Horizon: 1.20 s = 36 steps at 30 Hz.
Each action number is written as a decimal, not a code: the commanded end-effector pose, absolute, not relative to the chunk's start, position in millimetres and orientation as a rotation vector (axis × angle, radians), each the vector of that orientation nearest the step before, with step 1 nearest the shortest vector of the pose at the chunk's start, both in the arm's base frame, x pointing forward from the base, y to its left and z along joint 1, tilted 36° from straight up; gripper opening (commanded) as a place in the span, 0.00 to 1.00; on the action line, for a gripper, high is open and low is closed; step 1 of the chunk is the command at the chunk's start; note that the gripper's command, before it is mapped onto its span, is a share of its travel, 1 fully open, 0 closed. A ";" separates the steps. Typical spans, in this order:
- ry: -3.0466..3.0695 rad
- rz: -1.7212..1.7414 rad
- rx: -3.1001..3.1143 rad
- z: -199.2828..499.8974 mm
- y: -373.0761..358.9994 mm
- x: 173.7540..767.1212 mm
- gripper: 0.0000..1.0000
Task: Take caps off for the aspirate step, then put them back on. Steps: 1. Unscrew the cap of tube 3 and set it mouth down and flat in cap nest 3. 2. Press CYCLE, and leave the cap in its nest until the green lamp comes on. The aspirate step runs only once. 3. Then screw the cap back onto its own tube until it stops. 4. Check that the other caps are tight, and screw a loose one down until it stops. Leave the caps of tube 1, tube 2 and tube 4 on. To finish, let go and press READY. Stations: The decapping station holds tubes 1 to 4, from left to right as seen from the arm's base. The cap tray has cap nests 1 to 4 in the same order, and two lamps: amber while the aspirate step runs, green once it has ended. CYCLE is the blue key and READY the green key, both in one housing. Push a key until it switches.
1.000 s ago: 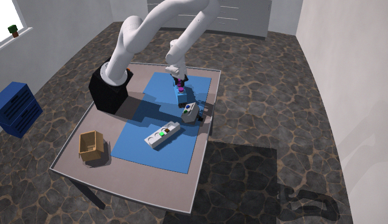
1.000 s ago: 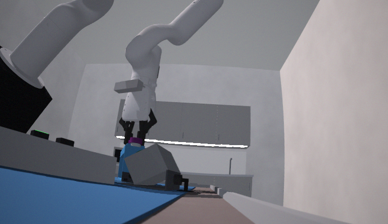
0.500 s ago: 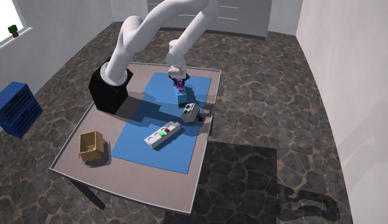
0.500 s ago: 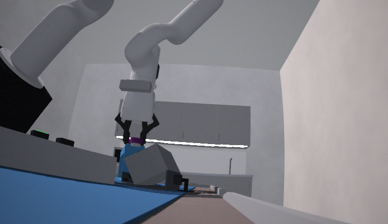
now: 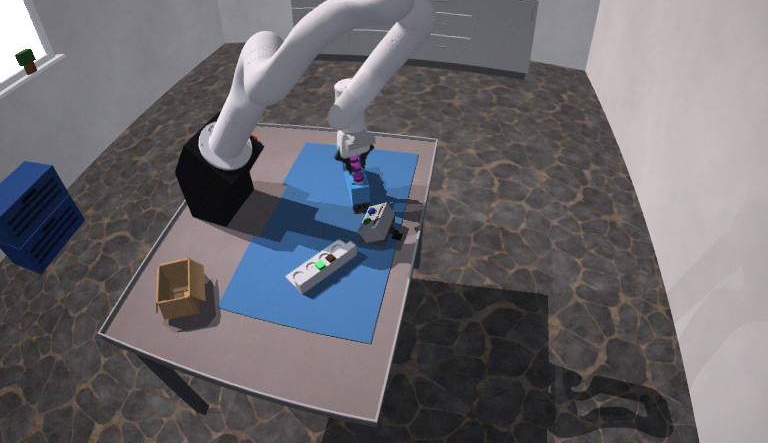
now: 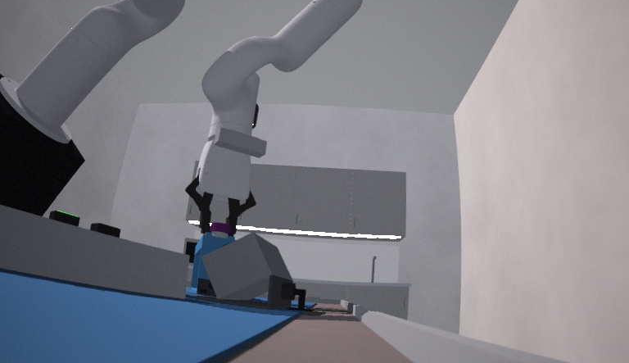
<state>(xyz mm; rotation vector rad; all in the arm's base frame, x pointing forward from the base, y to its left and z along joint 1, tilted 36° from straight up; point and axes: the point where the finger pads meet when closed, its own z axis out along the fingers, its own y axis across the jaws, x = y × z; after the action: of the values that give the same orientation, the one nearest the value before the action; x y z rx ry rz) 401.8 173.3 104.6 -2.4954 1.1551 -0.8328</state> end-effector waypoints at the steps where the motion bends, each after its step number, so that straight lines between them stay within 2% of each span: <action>1: 0.997 -0.883 -2.633 104.8 173.5 401.8 0.46; 6: 0.997 -0.883 -2.633 104.9 173.5 401.9 0.46; 7: 0.997 -0.883 -2.633 104.8 173.5 401.9 0.00; 21: 0.997 -0.883 -2.633 104.9 173.5 401.9 0.00; 36: 1.651 -0.725 -2.118 104.5 173.5 402.1 0.00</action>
<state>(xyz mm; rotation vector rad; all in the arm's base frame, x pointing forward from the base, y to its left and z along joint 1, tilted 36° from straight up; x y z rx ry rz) 402.0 173.6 104.5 -2.3263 1.4646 -0.7886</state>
